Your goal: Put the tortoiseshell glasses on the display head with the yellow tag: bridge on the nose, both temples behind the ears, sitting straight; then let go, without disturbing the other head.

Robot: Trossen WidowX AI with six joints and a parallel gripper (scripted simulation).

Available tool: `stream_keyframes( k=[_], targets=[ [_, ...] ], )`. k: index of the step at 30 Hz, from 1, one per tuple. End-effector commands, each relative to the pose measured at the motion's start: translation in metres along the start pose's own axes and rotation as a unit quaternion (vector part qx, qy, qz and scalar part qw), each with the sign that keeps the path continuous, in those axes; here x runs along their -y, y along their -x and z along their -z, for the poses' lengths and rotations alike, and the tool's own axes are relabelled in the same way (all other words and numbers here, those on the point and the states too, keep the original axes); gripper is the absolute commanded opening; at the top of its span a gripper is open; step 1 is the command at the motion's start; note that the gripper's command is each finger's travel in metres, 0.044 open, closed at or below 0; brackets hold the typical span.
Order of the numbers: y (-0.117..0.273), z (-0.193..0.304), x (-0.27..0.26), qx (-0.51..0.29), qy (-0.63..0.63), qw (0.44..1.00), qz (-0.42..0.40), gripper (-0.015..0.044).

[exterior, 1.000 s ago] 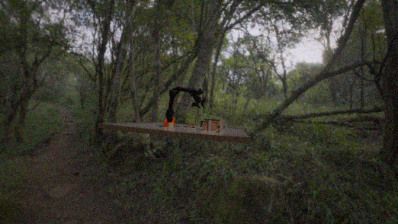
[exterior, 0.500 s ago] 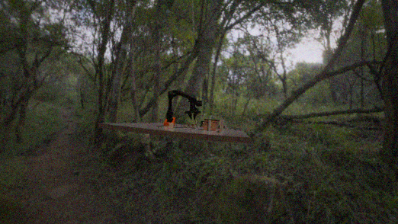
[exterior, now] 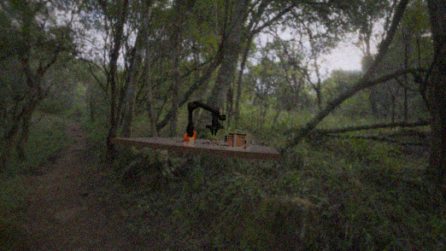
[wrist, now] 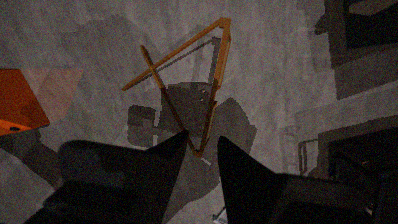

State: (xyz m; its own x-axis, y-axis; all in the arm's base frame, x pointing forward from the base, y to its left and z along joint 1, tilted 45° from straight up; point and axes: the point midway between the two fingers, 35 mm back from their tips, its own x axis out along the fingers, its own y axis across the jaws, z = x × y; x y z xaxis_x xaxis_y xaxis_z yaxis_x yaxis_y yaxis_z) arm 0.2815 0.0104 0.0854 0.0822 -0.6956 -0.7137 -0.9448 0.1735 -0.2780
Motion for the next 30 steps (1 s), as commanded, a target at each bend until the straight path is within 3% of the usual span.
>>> stream_keyframes(
  k=[1, 30],
  targets=[
    [0.0, 0.001, 0.0, -0.003, 0.001, 1.0, 0.001, 0.012],
    [-0.04, 0.001, 0.006, -0.003, 0.001, 1.0, 0.001, 0.012]
  ],
)
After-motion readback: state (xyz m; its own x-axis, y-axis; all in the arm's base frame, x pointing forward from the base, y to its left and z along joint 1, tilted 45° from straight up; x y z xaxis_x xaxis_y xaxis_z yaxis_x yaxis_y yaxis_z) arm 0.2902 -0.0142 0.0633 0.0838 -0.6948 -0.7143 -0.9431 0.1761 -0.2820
